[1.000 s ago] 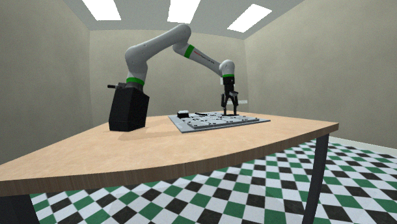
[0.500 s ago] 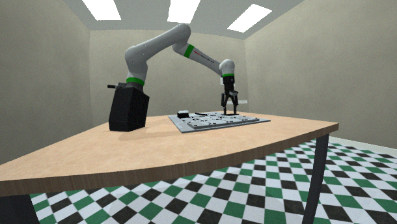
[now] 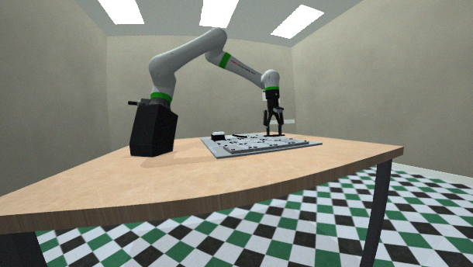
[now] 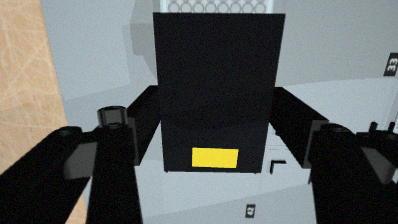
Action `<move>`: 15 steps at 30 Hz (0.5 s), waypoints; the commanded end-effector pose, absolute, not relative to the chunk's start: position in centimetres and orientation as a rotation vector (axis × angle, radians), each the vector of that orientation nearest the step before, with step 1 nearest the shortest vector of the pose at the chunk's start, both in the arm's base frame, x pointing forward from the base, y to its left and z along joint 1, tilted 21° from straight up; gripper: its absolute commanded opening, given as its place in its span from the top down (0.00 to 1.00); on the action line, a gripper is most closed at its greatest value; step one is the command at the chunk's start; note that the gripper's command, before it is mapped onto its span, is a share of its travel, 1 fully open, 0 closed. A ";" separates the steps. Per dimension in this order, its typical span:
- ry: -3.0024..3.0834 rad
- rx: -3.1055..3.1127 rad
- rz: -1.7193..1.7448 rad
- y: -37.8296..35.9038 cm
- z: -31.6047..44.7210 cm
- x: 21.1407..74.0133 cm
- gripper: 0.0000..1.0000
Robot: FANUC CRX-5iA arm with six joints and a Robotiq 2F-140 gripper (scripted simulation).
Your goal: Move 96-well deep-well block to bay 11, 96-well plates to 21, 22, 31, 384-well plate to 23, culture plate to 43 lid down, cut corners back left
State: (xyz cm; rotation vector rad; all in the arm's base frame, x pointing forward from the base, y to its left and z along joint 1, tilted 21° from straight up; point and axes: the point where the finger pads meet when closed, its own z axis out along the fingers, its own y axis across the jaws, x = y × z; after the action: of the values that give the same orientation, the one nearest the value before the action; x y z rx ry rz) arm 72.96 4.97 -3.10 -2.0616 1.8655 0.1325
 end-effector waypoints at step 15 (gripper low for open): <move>1.865 -2.061 0.130 4.2 -1.0 72.7 0.90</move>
State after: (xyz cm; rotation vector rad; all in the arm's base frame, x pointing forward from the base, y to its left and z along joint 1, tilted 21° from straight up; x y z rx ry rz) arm 72.66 4.42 -1.47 -2.0616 1.8654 0.1326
